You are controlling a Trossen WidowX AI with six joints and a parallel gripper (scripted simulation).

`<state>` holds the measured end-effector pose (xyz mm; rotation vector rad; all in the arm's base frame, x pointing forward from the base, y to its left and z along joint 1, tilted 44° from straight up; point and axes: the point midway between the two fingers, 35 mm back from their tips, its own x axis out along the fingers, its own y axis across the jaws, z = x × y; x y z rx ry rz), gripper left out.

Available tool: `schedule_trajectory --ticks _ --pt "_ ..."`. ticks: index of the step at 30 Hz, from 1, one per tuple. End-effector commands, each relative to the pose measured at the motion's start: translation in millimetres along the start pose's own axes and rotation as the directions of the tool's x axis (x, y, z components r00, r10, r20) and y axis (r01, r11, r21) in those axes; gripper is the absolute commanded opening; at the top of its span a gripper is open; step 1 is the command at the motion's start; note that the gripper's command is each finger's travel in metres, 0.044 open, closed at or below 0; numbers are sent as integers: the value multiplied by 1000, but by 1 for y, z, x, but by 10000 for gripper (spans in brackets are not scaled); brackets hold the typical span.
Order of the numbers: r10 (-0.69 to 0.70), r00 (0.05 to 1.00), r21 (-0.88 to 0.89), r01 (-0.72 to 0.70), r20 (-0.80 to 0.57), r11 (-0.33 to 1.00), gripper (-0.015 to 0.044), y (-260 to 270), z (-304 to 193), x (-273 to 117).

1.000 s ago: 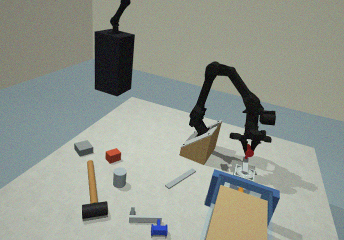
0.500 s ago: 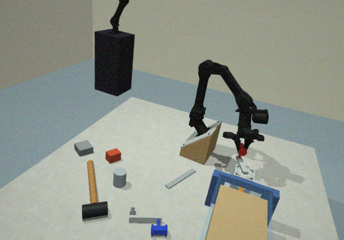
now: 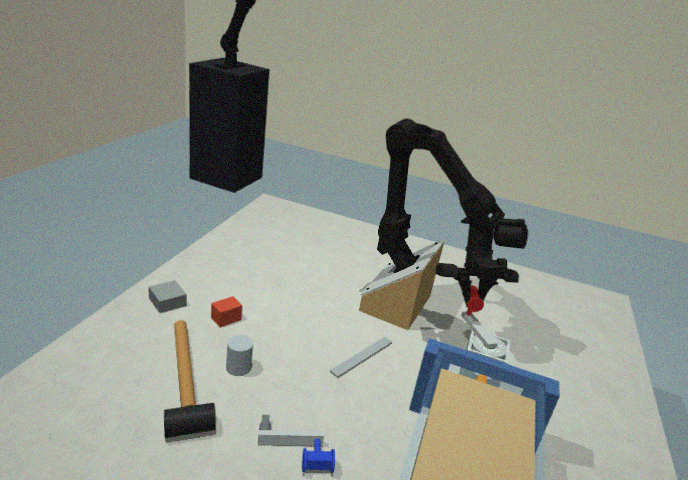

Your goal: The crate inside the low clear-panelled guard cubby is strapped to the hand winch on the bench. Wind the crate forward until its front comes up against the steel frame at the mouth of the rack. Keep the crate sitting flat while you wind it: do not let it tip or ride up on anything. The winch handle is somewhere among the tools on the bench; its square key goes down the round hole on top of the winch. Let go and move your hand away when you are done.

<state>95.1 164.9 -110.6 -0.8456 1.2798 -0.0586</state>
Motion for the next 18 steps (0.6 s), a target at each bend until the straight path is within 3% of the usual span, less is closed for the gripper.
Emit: schedule_trajectory --ticks 1,18 --pt "-32 999 -5 33 10 999 0 -14 4 4" --pt "-35 999 -4 35 11 999 0 -36 18 10"
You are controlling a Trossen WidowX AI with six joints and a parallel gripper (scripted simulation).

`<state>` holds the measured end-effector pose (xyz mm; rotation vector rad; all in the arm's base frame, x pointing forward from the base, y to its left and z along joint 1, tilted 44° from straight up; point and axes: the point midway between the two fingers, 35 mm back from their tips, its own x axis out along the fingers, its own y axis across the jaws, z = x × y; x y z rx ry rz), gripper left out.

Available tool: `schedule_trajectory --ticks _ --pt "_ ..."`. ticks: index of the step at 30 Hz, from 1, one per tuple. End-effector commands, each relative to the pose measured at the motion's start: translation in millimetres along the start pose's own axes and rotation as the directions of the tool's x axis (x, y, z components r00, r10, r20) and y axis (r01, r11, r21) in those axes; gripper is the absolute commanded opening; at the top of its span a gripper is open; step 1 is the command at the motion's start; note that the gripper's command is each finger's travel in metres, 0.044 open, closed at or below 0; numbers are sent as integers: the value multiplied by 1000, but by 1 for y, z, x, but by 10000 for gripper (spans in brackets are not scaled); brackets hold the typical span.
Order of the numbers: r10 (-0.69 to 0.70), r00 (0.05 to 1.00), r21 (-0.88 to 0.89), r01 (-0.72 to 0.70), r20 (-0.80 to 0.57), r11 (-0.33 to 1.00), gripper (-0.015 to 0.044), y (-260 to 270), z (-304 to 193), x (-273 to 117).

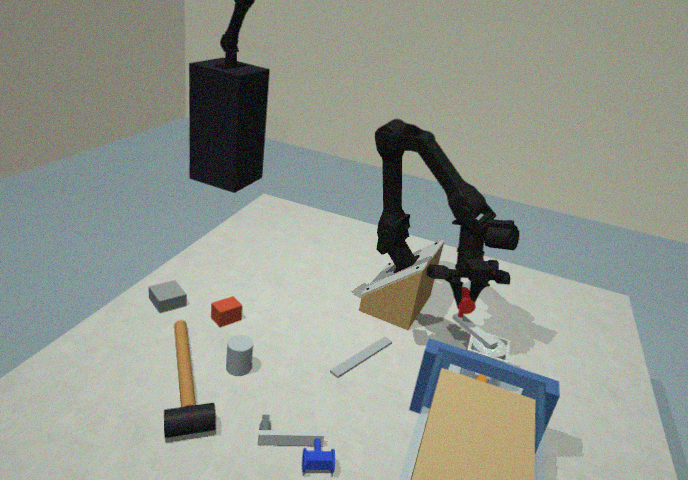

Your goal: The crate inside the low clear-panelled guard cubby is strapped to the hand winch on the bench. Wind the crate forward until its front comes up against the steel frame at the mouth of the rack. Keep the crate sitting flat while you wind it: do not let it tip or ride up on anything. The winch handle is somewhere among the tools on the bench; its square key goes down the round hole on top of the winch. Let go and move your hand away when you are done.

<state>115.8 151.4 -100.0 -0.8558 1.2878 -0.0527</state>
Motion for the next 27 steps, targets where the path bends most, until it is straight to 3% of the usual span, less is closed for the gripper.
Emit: schedule_trajectory --ticks 1,27 --pt "-36 999 8 36 17 999 0 -14 8 6" --pt "-39 999 9 38 19 999 0 -38 39 19"
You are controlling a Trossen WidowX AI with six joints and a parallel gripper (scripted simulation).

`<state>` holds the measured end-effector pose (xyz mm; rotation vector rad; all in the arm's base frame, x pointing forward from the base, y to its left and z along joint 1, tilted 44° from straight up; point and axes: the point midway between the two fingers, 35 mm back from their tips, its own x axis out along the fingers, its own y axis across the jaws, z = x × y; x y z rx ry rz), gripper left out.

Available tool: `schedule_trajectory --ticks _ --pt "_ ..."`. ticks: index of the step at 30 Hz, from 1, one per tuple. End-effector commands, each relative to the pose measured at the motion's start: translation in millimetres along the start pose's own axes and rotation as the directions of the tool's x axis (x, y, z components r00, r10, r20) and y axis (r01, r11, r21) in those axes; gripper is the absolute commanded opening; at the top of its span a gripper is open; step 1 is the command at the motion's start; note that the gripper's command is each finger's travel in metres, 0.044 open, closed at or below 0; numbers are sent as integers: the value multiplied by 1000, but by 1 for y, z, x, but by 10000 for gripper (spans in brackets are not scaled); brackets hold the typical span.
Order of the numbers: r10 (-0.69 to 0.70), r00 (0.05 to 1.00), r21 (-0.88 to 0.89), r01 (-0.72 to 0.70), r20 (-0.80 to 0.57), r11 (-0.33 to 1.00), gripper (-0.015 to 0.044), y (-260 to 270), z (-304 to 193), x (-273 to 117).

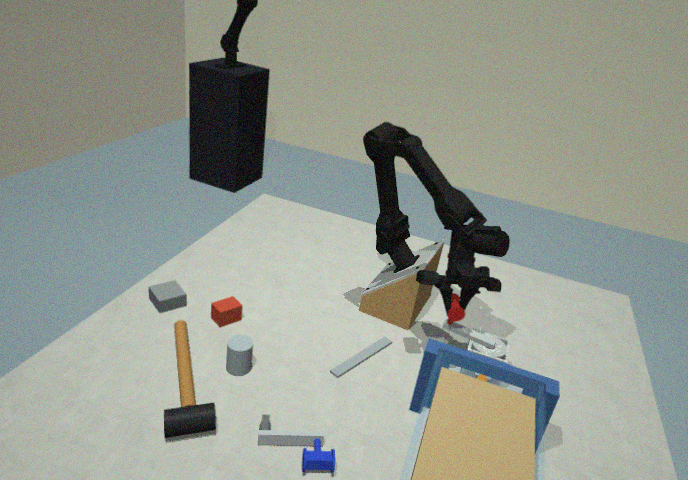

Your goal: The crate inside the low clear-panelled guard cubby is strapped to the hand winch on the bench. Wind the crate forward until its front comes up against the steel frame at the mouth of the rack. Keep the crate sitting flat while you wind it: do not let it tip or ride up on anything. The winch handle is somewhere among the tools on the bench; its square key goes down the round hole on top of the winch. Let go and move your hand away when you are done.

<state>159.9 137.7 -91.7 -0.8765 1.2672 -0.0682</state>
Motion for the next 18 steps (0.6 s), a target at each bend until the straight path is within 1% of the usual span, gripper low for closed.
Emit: schedule_trajectory --ticks 1,18 --pt "-11 1000 13 11 9 1000 0 -6 10 6" --pt "-12 1000 14 12 10 1000 0 -13 34 16"
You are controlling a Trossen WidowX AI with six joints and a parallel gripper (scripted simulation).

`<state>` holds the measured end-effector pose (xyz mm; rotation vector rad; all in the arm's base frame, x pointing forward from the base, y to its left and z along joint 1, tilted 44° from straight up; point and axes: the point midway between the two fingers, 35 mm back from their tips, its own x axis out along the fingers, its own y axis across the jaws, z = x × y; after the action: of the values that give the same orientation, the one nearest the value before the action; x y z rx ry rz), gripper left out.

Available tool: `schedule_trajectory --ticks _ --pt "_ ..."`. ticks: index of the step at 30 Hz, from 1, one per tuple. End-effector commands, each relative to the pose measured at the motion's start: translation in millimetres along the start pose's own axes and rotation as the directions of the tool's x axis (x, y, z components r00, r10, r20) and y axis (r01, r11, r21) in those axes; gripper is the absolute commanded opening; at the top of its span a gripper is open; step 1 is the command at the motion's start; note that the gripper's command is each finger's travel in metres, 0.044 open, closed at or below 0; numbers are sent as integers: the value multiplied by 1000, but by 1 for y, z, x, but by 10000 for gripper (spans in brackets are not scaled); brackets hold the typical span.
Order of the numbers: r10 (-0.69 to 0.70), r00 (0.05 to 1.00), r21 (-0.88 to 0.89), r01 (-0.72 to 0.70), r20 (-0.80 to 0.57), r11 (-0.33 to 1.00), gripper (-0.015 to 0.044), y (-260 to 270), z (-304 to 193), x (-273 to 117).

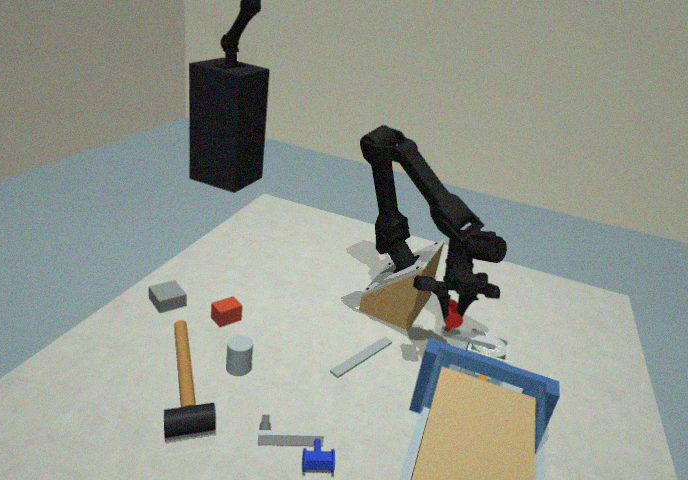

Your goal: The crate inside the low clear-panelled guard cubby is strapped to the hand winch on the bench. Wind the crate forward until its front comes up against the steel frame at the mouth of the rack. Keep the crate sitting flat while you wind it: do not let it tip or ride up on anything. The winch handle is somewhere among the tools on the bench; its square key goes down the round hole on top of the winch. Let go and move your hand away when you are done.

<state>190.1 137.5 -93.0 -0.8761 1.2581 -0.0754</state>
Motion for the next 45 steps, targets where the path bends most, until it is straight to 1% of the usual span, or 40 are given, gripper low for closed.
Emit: schedule_trajectory --ticks 1,23,45 --pt "-4 1000 8 4 5 1000 0 -1 9 5" --pt "-5 1000 9 5 6 1000 0 1 41 20" --pt "-5 1000 11 5 8 1000 0 14 70 32"
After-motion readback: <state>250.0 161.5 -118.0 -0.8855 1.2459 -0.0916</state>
